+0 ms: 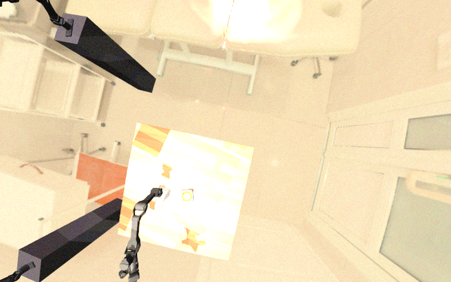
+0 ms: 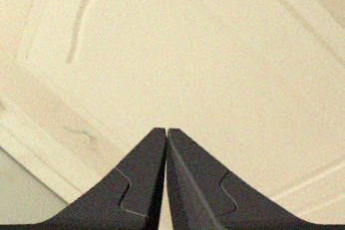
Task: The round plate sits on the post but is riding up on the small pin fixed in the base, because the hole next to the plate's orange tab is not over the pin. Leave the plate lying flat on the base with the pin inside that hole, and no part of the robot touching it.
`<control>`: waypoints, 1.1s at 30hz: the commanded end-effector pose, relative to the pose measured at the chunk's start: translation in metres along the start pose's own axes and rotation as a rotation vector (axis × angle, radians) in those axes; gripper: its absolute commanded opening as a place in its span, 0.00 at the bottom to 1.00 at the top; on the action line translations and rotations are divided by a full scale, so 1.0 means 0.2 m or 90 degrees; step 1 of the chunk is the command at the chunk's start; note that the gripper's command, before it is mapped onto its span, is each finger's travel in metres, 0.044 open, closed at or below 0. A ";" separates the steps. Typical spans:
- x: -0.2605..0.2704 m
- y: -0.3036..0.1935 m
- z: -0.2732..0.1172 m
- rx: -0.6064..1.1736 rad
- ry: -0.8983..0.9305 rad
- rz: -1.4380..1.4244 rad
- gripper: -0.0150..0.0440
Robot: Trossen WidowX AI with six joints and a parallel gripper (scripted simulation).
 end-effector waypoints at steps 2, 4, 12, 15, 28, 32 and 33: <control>0.03 -0.32 -0.04 0.119 -0.028 -0.104 0.25; 0.04 -0.52 -0.09 0.195 -0.027 -0.172 0.25; 0.00 -1.08 -0.33 0.432 -0.046 -0.381 0.25; -0.04 -1.27 -0.46 0.529 -0.045 -0.462 0.25; -0.31 -1.81 -1.19 0.963 0.025 -0.765 0.25; -0.43 -1.89 -1.46 1.119 0.073 -0.845 0.25; -0.43 -1.89 -1.47 1.126 0.076 -0.849 0.25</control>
Point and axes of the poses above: the point midway between the two fingers, 35 mm back from their tips, its own z axis out along the fingers, its own x axis across the jaws, y = z × x, the point moved 8 cm from there along -z, back along the fingers, and after that the axes turned 2 degrees about z, right-handed, at the moved point
